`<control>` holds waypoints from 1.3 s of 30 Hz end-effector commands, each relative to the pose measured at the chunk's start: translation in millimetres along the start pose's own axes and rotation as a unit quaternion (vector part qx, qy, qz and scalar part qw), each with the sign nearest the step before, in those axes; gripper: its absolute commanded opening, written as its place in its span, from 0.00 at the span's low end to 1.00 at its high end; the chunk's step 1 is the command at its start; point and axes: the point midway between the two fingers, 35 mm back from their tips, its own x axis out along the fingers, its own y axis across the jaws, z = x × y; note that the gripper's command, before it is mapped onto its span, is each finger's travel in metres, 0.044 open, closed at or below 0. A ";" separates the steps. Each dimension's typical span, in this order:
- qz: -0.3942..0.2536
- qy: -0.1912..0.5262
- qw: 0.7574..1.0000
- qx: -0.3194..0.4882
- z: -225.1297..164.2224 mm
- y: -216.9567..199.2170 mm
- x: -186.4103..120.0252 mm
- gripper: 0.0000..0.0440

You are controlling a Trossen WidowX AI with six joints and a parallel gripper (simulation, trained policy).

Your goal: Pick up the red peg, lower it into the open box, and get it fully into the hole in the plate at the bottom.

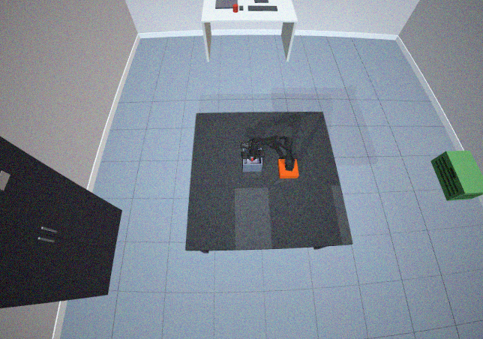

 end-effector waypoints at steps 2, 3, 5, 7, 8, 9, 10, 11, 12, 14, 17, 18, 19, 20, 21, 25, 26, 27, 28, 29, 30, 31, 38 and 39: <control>0.003 0.023 1.000 0.006 1.6 4.3 -7.1 0.37; 0.005 0.028 1.000 0.008 1.9 5.3 -9.5 0.38; 0.009 0.038 0.999 0.012 2.4 6.9 -14.3 0.41; 0.014 0.048 0.999 0.016 2.6 8.4 -19.1 0.43; 0.016 0.053 0.998 0.018 2.7 9.2 -21.6 0.44; 0.019 0.057 0.998 0.020 2.8 10.0 -24.1 0.45; 0.021 0.061 0.998 0.021 3.0 10.7 -26.6 0.45; 0.024 0.066 0.997 0.022 3.1 11.5 -29.1 0.46; 0.027 0.070 0.997 0.024 3.3 12.4 -31.6 0.47; 0.033 0.077 0.996 0.026 3.7 14.0 -36.5 0.48; 0.042 0.088 0.995 0.029 4.8 16.7 -43.5 0.50; 0.045 0.091 0.994 0.030 5.2 17.6 -45.8 0.51; 0.048 0.094 0.994 0.031 5.6 18.5 -48.0 0.51; 0.051 0.096 0.994 0.032 6.1 19.3 -50.2 0.52; 0.054 0.099 0.993 0.032 6.6 20.1 -52.3 0.52; 0.065 0.106 0.992 0.032 9.7 23.3 -60.6 0.44; 0.068 0.107 0.991 0.031 10.6 24.2 -62.3 0.43; 0.071 0.108 0.991 0.030 11.5 25.1 -63.9 0.42; 0.074 0.109 0.991 0.028 12.3 26.1 -65.3 0.42; 0.077 0.110 0.991 0.027 13.1 27.0 -66.7 0.41; 0.080 0.111 0.990 0.026 13.9 27.9 -68.0 0.41; 0.083 0.113 0.990 0.025 14.8 28.9 -69.3 0.41; 0.102 0.121 0.987 0.015 21.4 35.8 -75.9 0.40; 0.105 0.123 0.987 0.013 22.5 37.0 -76.4 0.40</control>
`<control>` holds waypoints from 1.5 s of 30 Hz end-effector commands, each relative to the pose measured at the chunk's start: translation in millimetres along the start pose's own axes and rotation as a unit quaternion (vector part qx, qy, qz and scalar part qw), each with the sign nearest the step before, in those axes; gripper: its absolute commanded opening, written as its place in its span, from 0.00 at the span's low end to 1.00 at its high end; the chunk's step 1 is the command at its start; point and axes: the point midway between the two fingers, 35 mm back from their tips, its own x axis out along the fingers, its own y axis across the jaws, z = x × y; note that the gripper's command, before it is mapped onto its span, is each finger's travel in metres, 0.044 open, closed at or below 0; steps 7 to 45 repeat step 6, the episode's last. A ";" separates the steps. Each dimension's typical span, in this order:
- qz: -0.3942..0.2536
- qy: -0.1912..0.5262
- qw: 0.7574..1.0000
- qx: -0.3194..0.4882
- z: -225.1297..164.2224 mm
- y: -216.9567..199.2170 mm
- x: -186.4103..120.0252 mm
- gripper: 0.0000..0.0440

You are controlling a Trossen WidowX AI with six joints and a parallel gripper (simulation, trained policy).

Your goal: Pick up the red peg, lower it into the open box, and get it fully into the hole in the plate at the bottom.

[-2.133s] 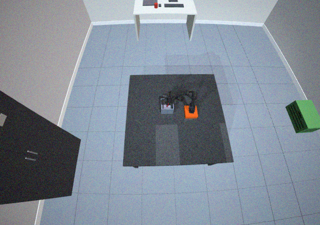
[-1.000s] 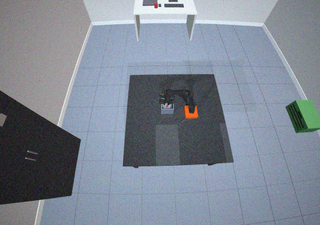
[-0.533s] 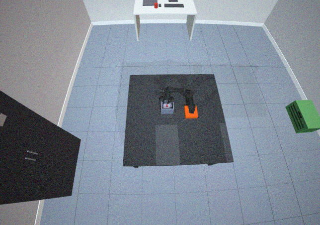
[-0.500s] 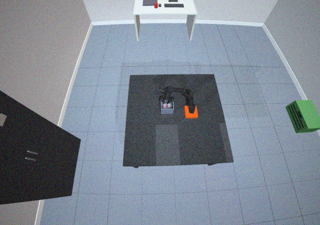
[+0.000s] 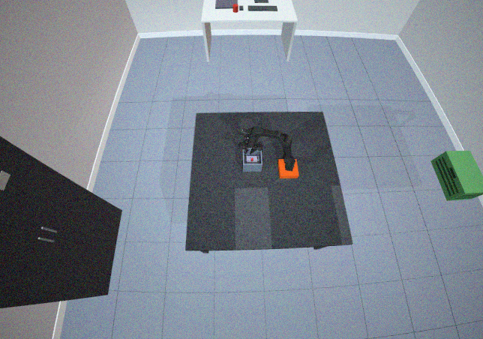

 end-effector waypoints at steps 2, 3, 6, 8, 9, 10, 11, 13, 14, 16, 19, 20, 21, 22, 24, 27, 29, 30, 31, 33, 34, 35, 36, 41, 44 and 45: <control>0.008 0.010 1.000 -0.007 4.7 5.0 -0.3 0.39; 0.011 0.011 1.000 -0.009 5.9 6.3 -0.3 0.39; 0.018 0.016 1.000 -0.015 9.7 10.4 0.1 0.38; 0.018 0.016 1.000 -0.015 9.7 10.4 0.1 0.38; 0.018 0.016 1.000 -0.015 9.7 10.4 0.1 0.38; 0.018 0.016 1.000 -0.015 9.7 10.4 0.1 0.38; 0.018 0.016 1.000 -0.015 9.7 10.4 0.1 0.38; 0.018 0.016 1.000 -0.015 9.7 10.4 0.1 0.38; 0.018 0.016 1.000 -0.015 9.7 10.4 0.1 0.38; 0.018 0.016 1.000 -0.015 9.7 10.4 0.1 0.38; 0.018 0.016 1.000 -0.015 9.7 10.4 0.1 0.38; 0.018 0.016 1.000 -0.015 9.7 10.4 0.1 0.38; 0.018 0.016 1.000 -0.015 9.7 10.4 0.1 0.38; 0.018 0.016 1.000 -0.015 9.7 10.4 0.1 0.38; 0.018 0.016 1.000 -0.015 9.7 10.4 0.1 0.38; 0.018 0.016 1.000 -0.015 9.7 10.4 0.1 0.38; 0.018 0.016 1.000 -0.015 9.7 10.4 0.1 0.38; 0.018 0.016 1.000 -0.015 9.7 10.4 0.1 0.38; 0.018 0.016 1.000 -0.015 9.7 10.4 0.1 0.38; 0.018 0.016 1.000 -0.015 9.7 10.4 0.1 0.38; 0.018 0.016 1.000 -0.015 9.7 10.4 0.1 0.38; 0.018 0.016 1.000 -0.015 9.7 10.4 0.1 0.38; 0.018 0.016 1.000 -0.015 9.7 10.4 0.1 0.38; 0.018 0.016 1.000 -0.015 9.7 10.4 0.1 0.38; 0.018 0.016 1.000 -0.015 9.7 10.4 0.1 0.38; 0.018 0.016 1.000 -0.015 9.7 10.4 0.1 0.38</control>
